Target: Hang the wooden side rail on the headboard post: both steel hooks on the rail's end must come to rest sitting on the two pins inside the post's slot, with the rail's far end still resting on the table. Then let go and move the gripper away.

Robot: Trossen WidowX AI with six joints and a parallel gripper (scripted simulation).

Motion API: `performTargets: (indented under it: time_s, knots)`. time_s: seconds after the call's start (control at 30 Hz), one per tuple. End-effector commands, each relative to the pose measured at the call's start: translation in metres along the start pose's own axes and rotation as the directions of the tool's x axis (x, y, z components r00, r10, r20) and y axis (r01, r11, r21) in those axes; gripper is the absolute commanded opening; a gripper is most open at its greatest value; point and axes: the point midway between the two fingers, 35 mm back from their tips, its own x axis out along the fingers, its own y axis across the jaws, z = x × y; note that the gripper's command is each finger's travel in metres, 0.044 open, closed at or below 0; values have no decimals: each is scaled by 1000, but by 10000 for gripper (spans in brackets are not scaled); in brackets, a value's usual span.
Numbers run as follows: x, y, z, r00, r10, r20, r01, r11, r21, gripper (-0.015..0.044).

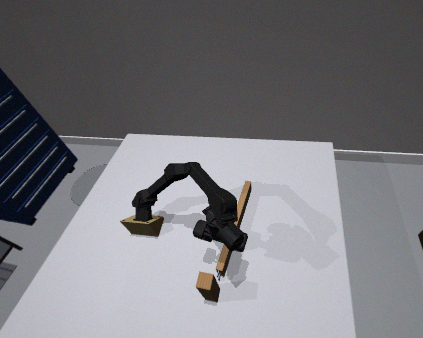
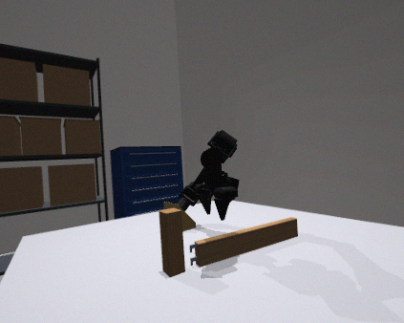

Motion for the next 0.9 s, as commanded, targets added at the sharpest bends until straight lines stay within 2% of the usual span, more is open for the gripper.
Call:
performTargets:
  time_s: [0.0,0.17,0.87]
  knots:
    - [-1,-2,1,1000,-4,8,4,1000,-26,440]
    - [32,-2,2,1000,-4,9,4,1000,-27,440]
    - [63,-4,2,1000,-4,9,5,1000,-27,440]
